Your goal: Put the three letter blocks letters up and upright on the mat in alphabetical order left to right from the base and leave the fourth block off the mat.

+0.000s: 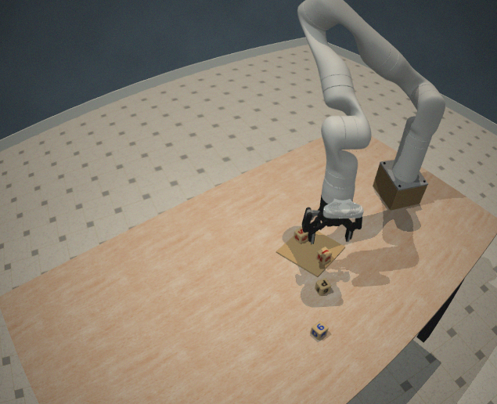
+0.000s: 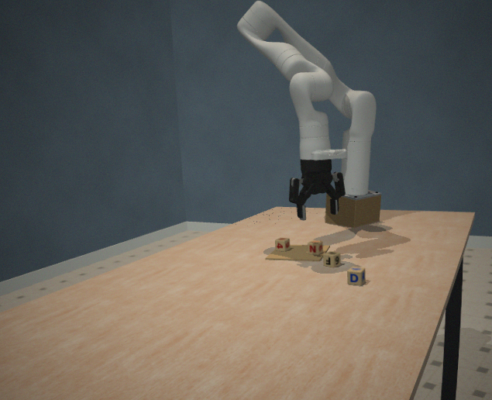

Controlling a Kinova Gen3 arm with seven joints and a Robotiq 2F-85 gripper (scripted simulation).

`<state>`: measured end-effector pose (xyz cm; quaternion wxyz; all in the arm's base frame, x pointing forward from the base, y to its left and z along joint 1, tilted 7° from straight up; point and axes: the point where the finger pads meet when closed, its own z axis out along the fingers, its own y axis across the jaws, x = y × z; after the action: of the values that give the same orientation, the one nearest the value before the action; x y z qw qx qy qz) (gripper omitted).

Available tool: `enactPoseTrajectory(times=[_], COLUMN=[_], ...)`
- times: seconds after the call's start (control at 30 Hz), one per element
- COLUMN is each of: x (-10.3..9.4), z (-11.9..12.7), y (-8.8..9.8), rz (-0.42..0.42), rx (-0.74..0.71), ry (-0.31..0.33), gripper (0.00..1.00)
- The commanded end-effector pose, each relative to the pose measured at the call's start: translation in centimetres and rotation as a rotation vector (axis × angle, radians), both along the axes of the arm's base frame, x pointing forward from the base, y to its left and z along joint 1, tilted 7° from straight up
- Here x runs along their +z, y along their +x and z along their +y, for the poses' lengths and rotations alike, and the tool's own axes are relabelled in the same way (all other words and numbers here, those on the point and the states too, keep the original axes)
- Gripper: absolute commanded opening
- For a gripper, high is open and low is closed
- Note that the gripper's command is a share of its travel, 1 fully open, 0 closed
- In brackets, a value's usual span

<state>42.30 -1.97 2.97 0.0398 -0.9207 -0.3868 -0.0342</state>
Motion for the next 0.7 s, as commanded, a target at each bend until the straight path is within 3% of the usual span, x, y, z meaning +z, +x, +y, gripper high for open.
enactPoseTrajectory(times=[0.0,0.43,0.5,0.67], x=[0.2,0.4,0.4,0.6], z=[0.7,2.4,2.4,3.0], y=[0.8,3.4,3.4,4.4], rz=[0.002,0.053,0.053,0.067], rx=[-0.085,-0.612,-0.612,-0.795], ry=[0.006,0.025,0.025,0.034], gripper=[1.00,1.00,1.00,1.00])
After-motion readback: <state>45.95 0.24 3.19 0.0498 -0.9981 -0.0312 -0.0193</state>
